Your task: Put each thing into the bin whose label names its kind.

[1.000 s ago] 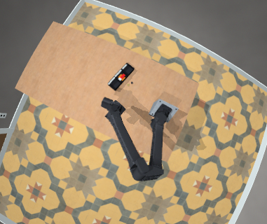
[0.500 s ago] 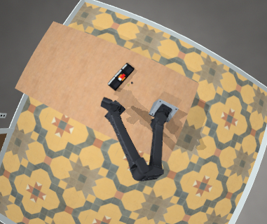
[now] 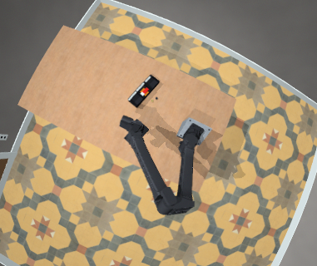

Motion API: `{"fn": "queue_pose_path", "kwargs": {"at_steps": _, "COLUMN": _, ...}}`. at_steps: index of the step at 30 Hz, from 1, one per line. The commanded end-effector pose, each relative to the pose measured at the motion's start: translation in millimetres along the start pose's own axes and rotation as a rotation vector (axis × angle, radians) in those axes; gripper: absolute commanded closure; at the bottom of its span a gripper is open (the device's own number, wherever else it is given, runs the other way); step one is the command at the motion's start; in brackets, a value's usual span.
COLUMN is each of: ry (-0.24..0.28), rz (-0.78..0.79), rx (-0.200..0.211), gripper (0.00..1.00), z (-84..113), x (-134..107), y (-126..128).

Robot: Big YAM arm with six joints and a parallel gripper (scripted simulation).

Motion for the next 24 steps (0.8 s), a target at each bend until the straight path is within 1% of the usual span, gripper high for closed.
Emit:
{"fn": "queue_pose_path", "kwargs": {"at_steps": 1, "ry": -0.026, "rz": 0.01, "rx": -0.04, "gripper": 0.96, "z": 13.8, "x": 7.8, "y": -16.5}}
{"fn": "queue_pose_path", "kwargs": {"at_steps": 24, "ry": -0.026, "rz": 0.011, "rx": -0.04, "gripper": 0.96, "z": 12.6, "x": 5.2, "y": -14.2}}
Point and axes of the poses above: the point where the finger pads meet when closed, its own z axis back along the fingers, its own y axis across the jaws, x = y × z, the point moved 8 cm from there along z, back along the fingers, and after that the axes turned 9 degrees about -z, right-handed, at the moved point
